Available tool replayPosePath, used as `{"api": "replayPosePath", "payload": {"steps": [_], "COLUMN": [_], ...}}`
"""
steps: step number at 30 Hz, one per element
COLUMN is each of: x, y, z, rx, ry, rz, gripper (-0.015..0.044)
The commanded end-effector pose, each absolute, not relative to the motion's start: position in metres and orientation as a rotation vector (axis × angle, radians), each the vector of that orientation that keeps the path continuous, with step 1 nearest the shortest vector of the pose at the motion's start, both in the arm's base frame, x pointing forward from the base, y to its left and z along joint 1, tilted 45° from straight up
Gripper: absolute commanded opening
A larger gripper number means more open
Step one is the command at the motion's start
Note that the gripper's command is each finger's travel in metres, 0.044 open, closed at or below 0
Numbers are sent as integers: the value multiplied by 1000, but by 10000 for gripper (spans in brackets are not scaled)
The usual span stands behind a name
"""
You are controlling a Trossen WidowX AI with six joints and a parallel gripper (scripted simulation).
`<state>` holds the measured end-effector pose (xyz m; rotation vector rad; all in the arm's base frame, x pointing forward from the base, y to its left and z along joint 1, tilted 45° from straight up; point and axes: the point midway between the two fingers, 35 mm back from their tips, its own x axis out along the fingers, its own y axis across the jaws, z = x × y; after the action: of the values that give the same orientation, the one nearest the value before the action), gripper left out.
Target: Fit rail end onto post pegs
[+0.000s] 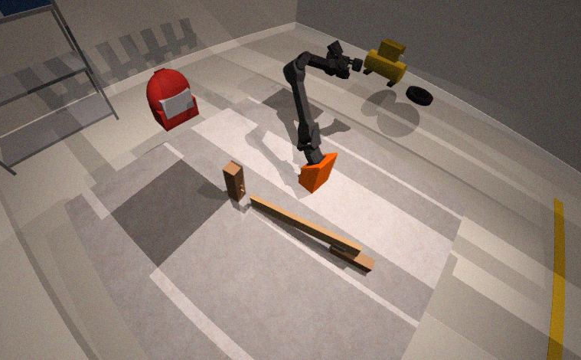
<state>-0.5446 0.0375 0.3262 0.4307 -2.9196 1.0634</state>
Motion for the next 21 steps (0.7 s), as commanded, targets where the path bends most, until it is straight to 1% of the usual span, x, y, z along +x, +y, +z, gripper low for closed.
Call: {"api": "replayPosePath", "payload": {"steps": [1,2,5,11,16,21], "x": [-545,-544,-543,-524,-492,-449], "y": [39,43,70,161,234,302], "z": [326,324,314,277,239,209], "rx": [426,410,301,-86,-448,-775], "ry": [-2920,-2921,-2921,-2875,-2818,-2664], "rz": [1067,1077,1149,1365,1453,1574], "gripper": [426,440,440,440,440,440]}}
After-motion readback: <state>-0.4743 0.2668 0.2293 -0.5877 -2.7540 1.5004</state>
